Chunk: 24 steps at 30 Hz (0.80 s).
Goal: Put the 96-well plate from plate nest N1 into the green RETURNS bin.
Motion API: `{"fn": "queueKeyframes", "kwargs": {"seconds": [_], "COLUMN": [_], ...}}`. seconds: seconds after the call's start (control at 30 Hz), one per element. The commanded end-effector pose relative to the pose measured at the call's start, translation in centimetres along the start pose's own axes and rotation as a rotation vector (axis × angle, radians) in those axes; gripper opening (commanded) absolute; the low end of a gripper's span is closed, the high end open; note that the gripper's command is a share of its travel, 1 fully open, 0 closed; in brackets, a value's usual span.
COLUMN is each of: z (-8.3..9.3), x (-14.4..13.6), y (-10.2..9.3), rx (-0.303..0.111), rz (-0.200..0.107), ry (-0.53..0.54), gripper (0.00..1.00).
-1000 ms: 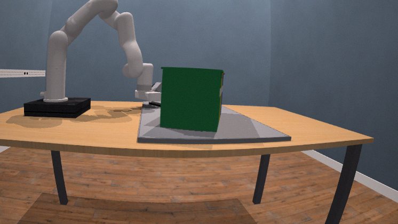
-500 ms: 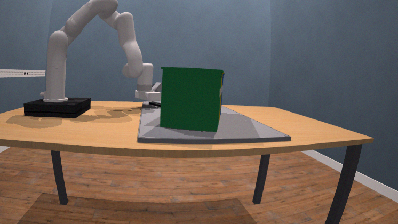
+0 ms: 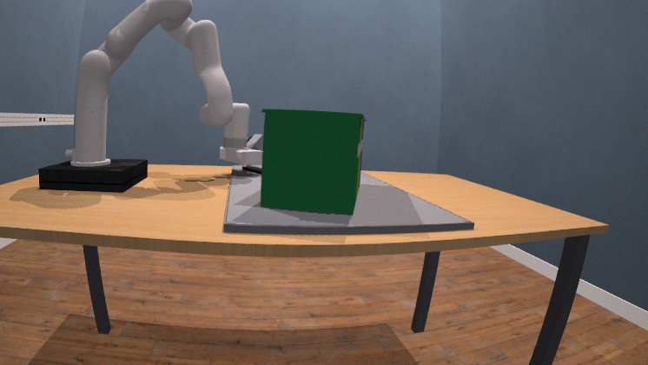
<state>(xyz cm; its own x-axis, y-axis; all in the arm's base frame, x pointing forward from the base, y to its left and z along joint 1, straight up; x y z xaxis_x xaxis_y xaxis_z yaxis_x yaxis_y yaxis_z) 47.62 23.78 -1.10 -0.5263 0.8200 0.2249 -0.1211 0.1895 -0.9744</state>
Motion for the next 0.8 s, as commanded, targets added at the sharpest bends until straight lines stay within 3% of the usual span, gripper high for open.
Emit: {"fn": "queueKeyframes", "kwargs": {"seconds": [0.0, 0.77], "z": [-0.13, -0.13], "x": [0.02, 0.19], "y": [-0.16, -0.87], "rx": [-0.003, -0.003], "rz": [0.006, 0.006], "ry": [-0.001, -0.001], "gripper": [0.0, 0.0]}}
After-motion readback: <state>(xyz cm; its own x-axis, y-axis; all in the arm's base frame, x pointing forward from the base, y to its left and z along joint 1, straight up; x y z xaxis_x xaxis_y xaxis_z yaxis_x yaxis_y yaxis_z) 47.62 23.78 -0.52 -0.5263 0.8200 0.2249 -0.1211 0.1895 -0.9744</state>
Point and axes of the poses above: the point midway between the two finger pads, its own z axis back along the fingers, its own x axis across the jaws, y = z × x, the point moved 8 cm from there along z, back along the fingers, and after that the axes turned 13 degrees about -z, right-handed, at the moved point
